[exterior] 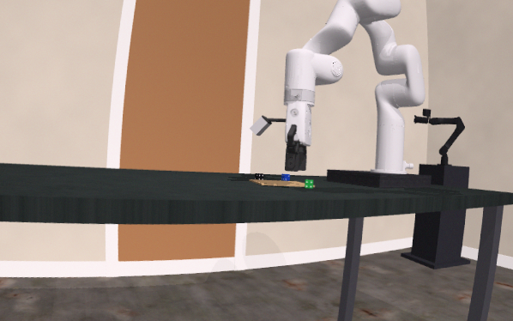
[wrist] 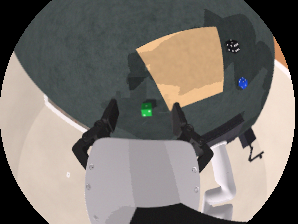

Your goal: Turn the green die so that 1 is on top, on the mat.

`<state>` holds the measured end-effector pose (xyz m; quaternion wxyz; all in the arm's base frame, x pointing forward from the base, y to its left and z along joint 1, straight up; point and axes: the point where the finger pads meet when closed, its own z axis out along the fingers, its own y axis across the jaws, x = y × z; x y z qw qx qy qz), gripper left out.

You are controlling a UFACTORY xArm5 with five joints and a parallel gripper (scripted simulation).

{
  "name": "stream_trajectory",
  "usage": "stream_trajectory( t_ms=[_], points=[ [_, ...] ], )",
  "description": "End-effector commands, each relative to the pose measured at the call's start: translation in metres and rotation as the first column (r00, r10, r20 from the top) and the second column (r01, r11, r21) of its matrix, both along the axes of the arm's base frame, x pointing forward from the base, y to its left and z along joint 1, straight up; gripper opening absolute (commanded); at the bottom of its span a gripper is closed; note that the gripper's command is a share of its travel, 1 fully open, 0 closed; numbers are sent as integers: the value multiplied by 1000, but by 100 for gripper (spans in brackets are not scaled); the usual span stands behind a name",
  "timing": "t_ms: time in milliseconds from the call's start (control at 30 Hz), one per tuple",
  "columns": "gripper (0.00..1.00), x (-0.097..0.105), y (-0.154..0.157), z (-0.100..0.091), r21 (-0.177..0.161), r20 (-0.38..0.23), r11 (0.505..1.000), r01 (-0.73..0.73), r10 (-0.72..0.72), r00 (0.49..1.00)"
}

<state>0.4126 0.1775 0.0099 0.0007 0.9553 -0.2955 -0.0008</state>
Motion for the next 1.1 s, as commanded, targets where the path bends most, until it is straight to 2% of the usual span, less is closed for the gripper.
stream_trajectory(
  t_ms=[0,233,400,467,833,933,1067],
  points=[
    [100,1,1,1,1,3,1000,0,0,1000],
    [100,1,1,2,1,3,1000,0,0,1000],
    [100,1,1,18,1,3,1000,0,0,1000],
    [100,1,1,18,1,3,1000,0,0,1000],
    [100,1,1,99,1,3,1000,0,0,1000],
    [100,1,1,109,1,3,1000,0,0,1000],
    [100,1,1,110,1,3,1000,0,0,1000]
  ],
)
